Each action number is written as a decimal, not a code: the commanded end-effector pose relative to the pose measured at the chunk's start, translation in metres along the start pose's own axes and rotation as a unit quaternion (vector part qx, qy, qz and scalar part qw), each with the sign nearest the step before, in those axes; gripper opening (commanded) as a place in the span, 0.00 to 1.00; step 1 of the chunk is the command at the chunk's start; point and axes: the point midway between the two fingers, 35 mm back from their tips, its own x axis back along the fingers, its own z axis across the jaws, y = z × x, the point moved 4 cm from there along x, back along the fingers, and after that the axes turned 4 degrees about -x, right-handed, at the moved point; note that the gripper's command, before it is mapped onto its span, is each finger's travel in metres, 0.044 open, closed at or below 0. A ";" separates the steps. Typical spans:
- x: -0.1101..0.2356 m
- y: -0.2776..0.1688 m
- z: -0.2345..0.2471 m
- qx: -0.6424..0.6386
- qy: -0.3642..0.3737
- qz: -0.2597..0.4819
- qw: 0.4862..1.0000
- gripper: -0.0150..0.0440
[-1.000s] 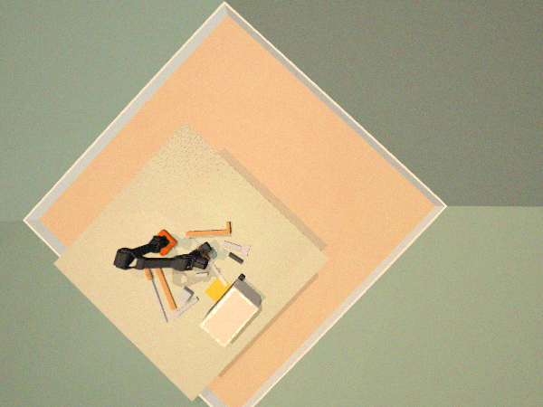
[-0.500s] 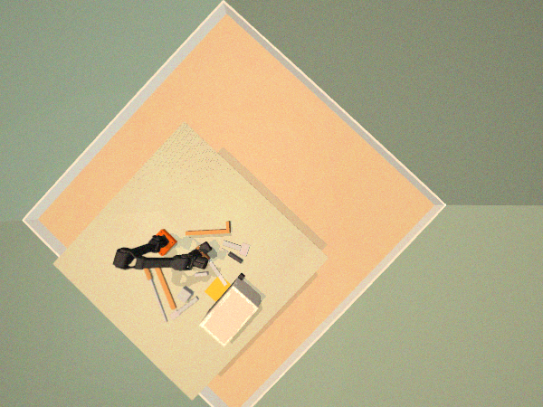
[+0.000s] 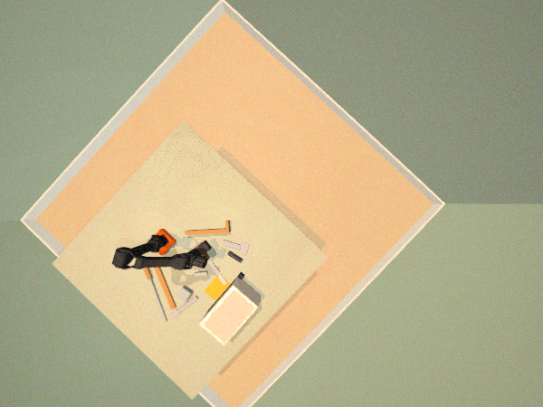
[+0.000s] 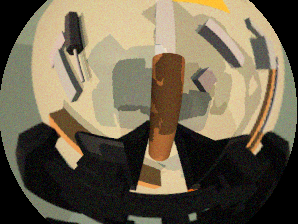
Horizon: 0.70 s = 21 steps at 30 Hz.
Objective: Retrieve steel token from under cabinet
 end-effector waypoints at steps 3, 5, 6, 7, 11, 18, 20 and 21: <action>0.000 0.000 0.000 0.000 0.001 0.000 1.000 0.31; 0.000 0.000 0.000 0.000 0.001 0.000 1.000 0.25; 0.000 0.000 0.000 0.000 0.001 0.000 1.000 0.25; 0.000 0.000 0.000 0.000 0.001 0.000 1.000 0.25; 0.000 0.003 0.001 0.000 0.000 0.000 1.000 0.25; 0.000 0.013 0.002 0.001 0.000 0.001 1.000 0.25; 0.000 0.016 0.002 0.001 0.000 0.001 1.000 0.25; 0.000 0.017 0.002 0.001 0.000 0.001 1.000 0.25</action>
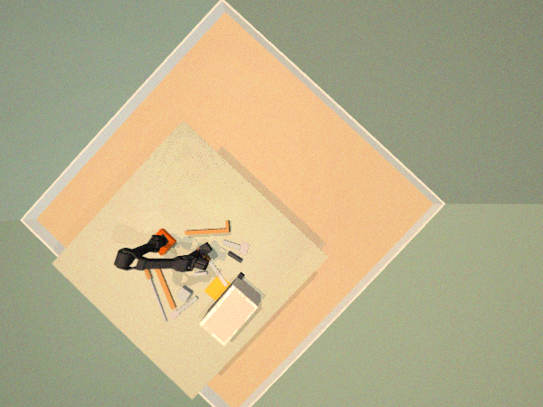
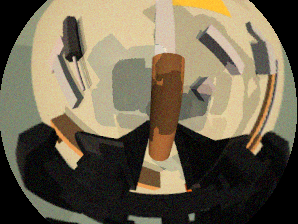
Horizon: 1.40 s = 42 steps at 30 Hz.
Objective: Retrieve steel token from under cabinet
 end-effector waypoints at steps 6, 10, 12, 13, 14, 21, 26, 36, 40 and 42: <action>0.001 0.014 0.002 0.002 0.002 0.001 1.000 0.25; 0.001 0.019 0.002 0.002 0.002 0.001 1.000 0.25; 0.001 0.022 0.003 0.002 0.002 0.001 1.000 0.25; 0.001 0.024 0.003 0.002 0.002 0.001 1.000 0.25; 0.001 0.025 0.003 0.002 0.002 0.001 1.000 0.25; 0.001 0.034 0.004 0.003 0.001 0.001 1.000 0.25; 0.001 0.041 0.004 0.003 0.001 0.000 1.000 0.25; 0.001 0.054 0.005 0.003 0.002 0.000 1.000 0.25; 0.001 0.059 0.006 0.003 0.002 0.000 1.000 0.25; 0.001 0.061 0.006 0.003 0.002 0.000 1.000 0.25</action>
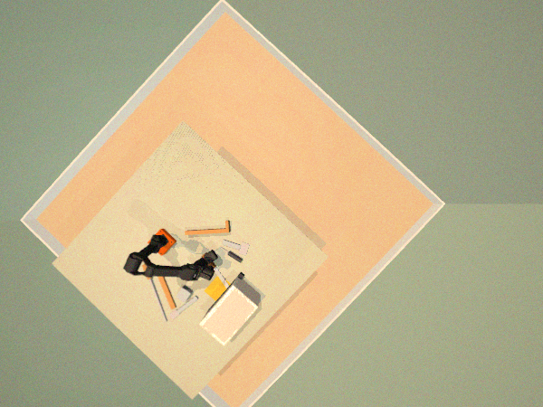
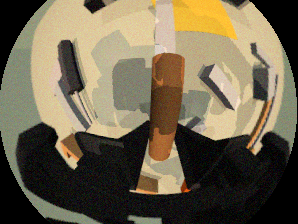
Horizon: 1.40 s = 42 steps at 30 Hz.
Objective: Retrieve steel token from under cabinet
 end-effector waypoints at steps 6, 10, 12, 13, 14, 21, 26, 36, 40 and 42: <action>0.000 0.012 0.001 0.002 0.001 0.000 1.000 0.25; 0.001 0.017 0.002 0.002 0.001 0.000 1.000 0.25; 0.001 0.019 0.002 0.002 0.001 0.000 1.000 0.25; 0.001 0.021 0.002 0.002 0.001 0.000 1.000 0.25; 0.001 0.022 0.002 0.002 0.001 0.000 1.000 0.25; 0.001 0.030 0.003 0.002 0.001 0.000 1.000 0.25; 0.001 0.036 0.004 0.002 0.001 -0.001 1.000 0.25; 0.001 0.047 0.005 0.002 0.002 -0.001 1.000 0.25; 0.001 0.051 0.005 0.002 0.002 -0.001 1.000 0.25; 0.002 0.053 0.005 0.002 0.002 -0.002 1.000 0.25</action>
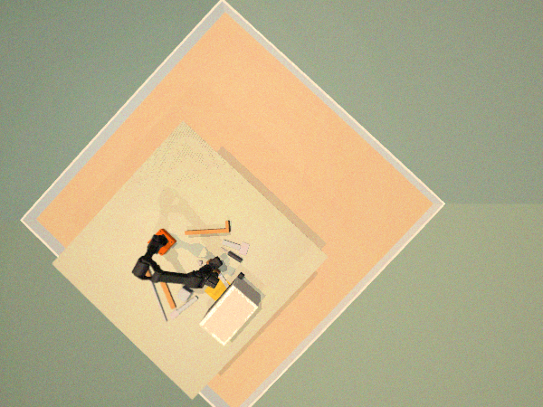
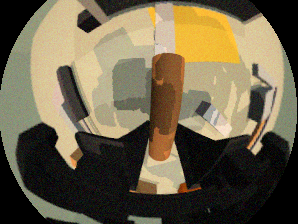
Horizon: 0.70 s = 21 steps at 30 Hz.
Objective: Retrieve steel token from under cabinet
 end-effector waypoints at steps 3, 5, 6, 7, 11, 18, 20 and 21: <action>0.000 0.008 0.001 0.002 0.001 0.000 1.000 0.25; 0.001 0.010 0.001 0.002 0.001 0.000 1.000 0.25; 0.001 0.011 0.001 0.002 0.001 0.000 1.000 0.25; 0.001 0.012 0.001 0.002 0.001 0.000 1.000 0.25; 0.001 0.016 0.002 0.002 0.001 0.000 1.000 0.25; 0.001 0.023 0.002 0.002 0.001 -0.001 1.000 0.25; 0.001 0.025 0.002 0.002 0.001 -0.001 1.000 0.25; 0.001 0.026 0.002 0.002 0.001 -0.001 1.000 0.25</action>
